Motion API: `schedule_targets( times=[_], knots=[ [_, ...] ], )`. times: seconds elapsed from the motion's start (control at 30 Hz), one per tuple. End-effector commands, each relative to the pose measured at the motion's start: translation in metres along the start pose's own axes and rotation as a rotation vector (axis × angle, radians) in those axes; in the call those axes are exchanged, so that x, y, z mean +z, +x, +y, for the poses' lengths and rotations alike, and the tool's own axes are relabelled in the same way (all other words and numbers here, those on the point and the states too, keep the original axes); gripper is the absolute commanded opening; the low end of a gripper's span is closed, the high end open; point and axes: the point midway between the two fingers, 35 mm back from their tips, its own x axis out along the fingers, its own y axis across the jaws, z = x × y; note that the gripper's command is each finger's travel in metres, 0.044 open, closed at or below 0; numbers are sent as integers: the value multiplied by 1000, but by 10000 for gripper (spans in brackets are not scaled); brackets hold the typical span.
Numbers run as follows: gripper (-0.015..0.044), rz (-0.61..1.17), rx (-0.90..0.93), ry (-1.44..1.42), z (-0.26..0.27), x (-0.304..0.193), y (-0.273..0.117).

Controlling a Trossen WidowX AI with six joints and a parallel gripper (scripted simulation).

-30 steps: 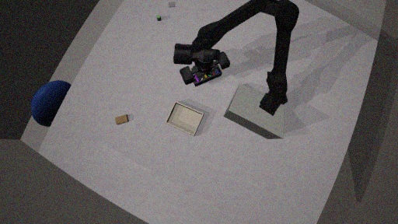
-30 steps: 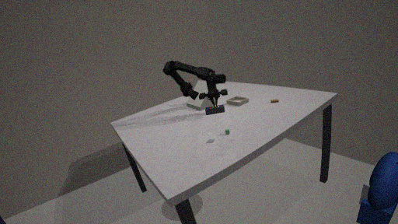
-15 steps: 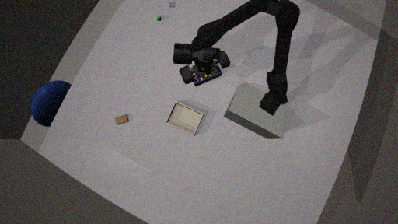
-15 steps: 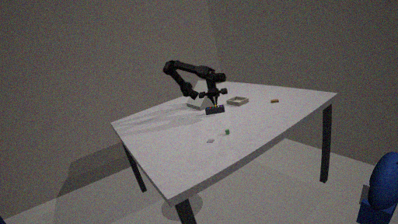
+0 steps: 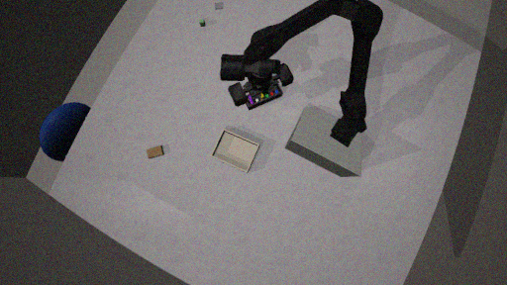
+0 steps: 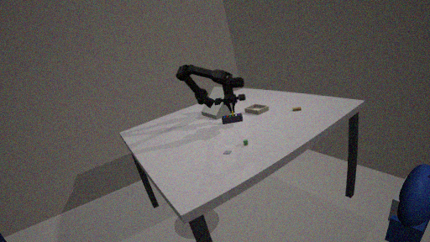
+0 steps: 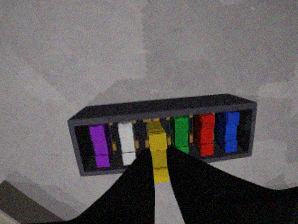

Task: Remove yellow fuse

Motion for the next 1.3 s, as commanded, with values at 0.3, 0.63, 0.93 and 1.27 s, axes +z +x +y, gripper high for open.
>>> schedule_targets(
  times=[0.3, 0.63, 0.93, 1.27],
  knots=[
    [0, 2, 4, 5, 0, 0, -7],
    [0, 1, 3, 4, 0, 0, -12],
    [0, 1, 3, 3, 0, 0, -17],
    [0, 1, 4, 3, 0, 0, -34]
  ],
)
